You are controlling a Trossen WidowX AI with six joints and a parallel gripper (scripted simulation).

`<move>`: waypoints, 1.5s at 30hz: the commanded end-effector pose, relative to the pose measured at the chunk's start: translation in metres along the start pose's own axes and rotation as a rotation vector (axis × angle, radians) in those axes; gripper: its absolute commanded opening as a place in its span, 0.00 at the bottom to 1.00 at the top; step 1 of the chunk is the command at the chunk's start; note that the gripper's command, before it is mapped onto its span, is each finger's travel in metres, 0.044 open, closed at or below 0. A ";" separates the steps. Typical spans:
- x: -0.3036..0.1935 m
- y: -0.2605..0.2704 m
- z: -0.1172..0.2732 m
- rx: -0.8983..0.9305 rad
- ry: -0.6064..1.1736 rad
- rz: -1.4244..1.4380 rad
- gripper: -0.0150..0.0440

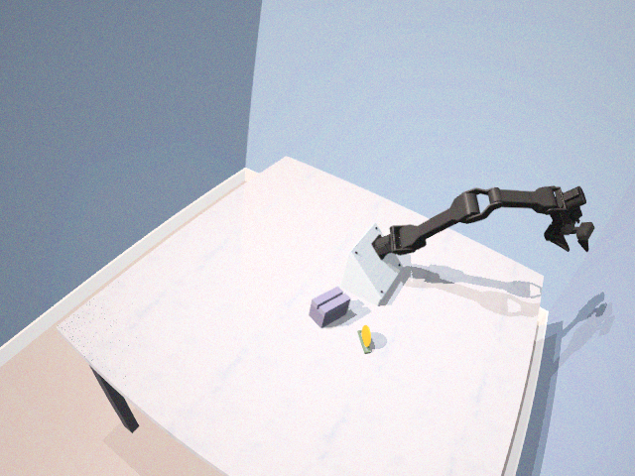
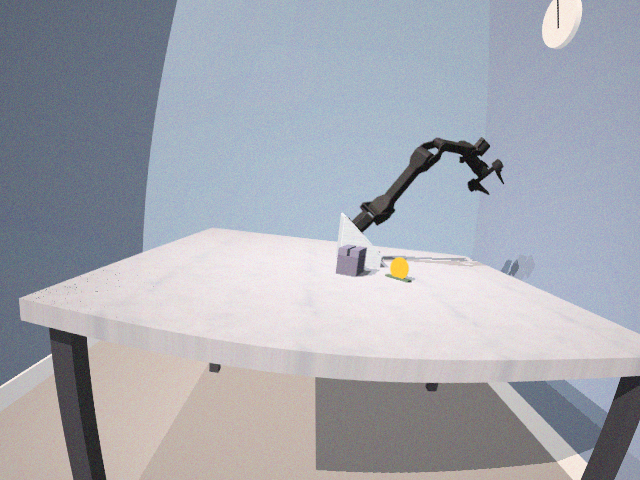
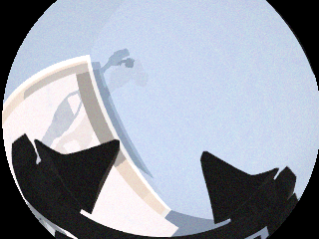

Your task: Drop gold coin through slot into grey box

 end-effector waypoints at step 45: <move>-0.509 0.187 0.141 0.590 1.155 -0.992 0.53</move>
Point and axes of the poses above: the point midway between the two fingers, 35 mm back from their tips, its own z axis back along the fingers, its own y axis across the jaws, x = y × z, the point moved 6 cm from there along z, back along the fingers, and after that the axes turned 13 degrees about z, right-handed, at the moved point
